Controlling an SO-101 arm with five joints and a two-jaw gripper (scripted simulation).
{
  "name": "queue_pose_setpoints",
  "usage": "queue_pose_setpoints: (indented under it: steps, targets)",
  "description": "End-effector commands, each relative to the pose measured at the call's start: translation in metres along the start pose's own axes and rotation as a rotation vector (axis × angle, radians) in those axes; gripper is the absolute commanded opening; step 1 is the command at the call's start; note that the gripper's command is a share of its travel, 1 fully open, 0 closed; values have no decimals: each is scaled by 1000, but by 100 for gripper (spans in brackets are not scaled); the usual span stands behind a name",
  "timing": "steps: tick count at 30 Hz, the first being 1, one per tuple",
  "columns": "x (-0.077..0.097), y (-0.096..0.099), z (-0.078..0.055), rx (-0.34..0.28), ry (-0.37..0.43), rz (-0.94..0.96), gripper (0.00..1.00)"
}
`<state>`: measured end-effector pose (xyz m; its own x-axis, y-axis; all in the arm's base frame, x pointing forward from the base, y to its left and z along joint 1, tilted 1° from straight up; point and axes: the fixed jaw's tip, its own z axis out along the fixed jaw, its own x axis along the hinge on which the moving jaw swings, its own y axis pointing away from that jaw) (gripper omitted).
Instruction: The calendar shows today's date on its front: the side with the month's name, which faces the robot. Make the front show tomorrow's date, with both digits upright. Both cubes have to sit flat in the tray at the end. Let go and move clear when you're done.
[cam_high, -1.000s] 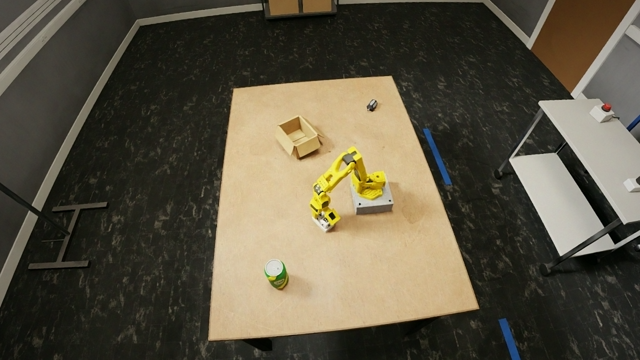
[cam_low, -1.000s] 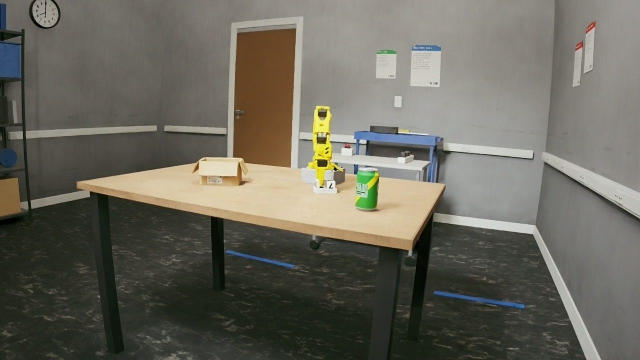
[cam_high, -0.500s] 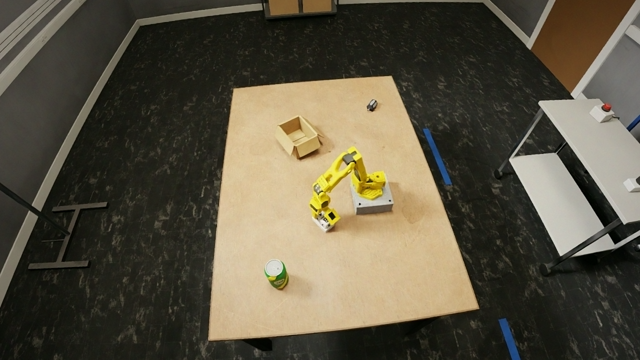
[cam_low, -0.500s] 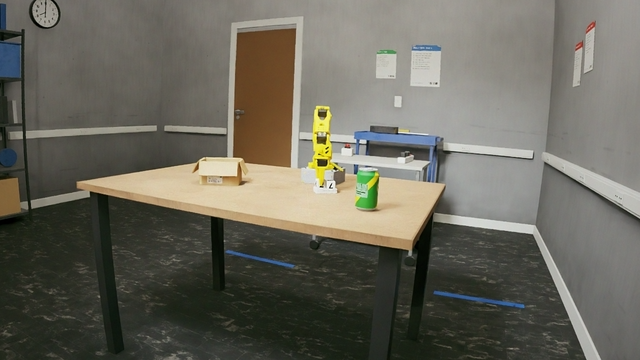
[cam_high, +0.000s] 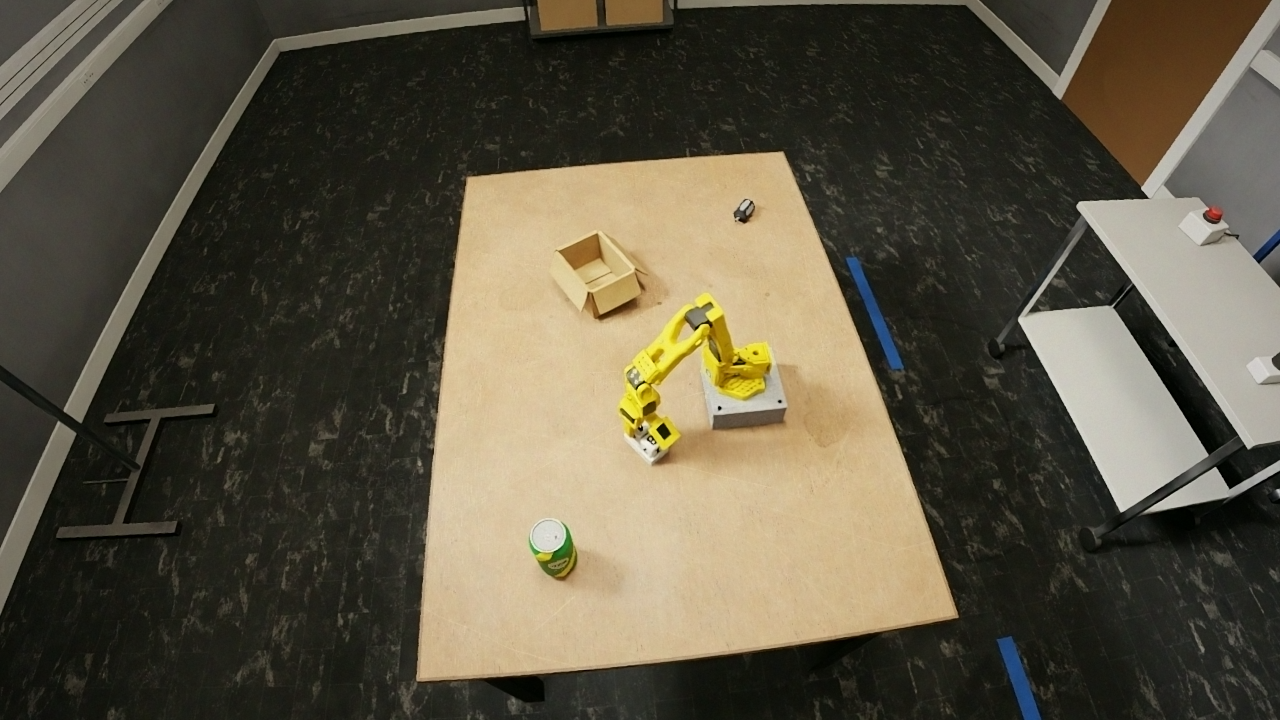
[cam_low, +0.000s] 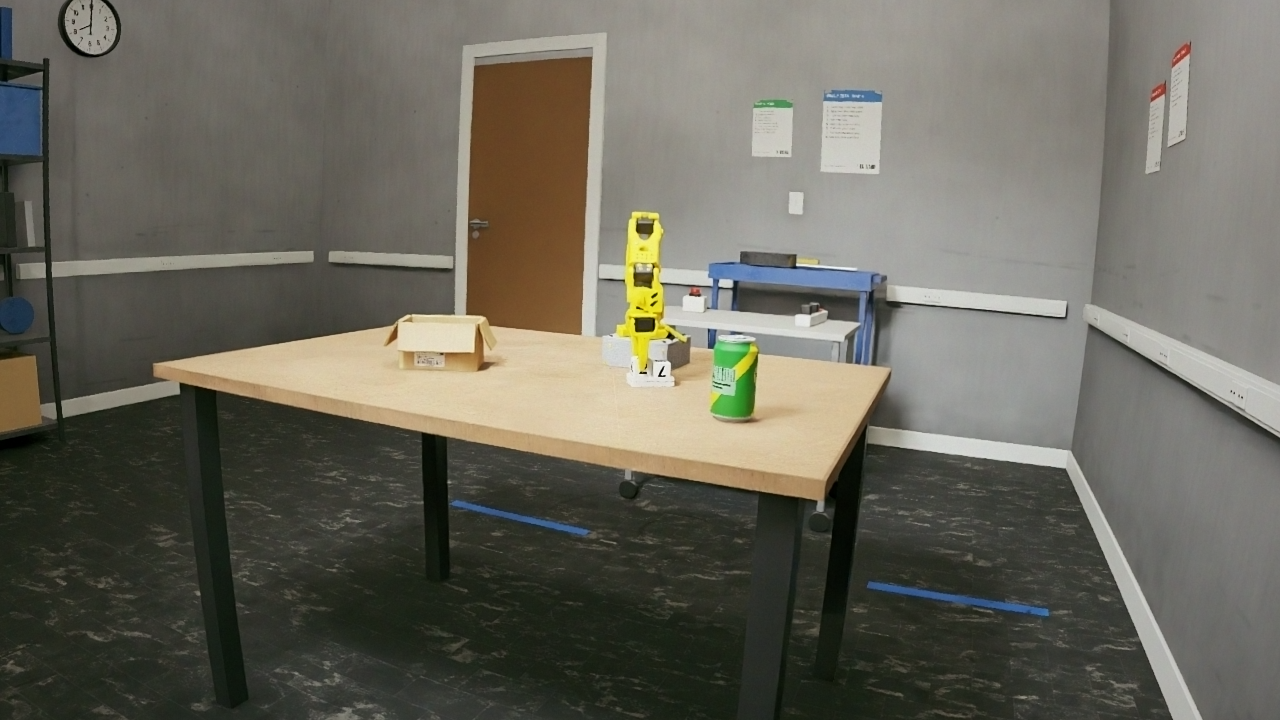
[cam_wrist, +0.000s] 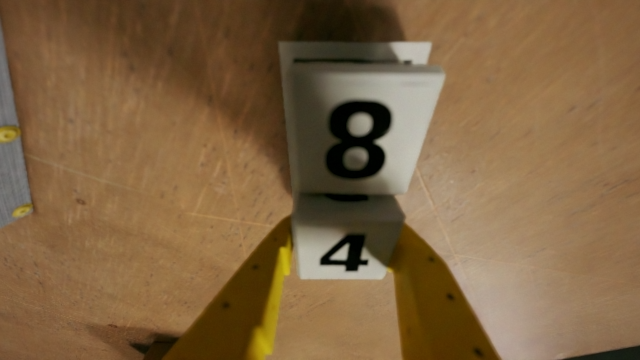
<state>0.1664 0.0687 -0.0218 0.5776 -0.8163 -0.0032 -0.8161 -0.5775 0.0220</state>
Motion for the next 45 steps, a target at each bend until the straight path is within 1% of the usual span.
queue_pose_setpoints:
  steps: [1, 36, 40, 45]
  targets:
    - [0, -5, -5, 27, 4, 5, 0]
    - [1, -7, -11, 27, 4, 5, 0]
    - [1, -7, -15, 27, 4, 5, 0]
    - [0, -6, -23, 27, 4, 5, 0]
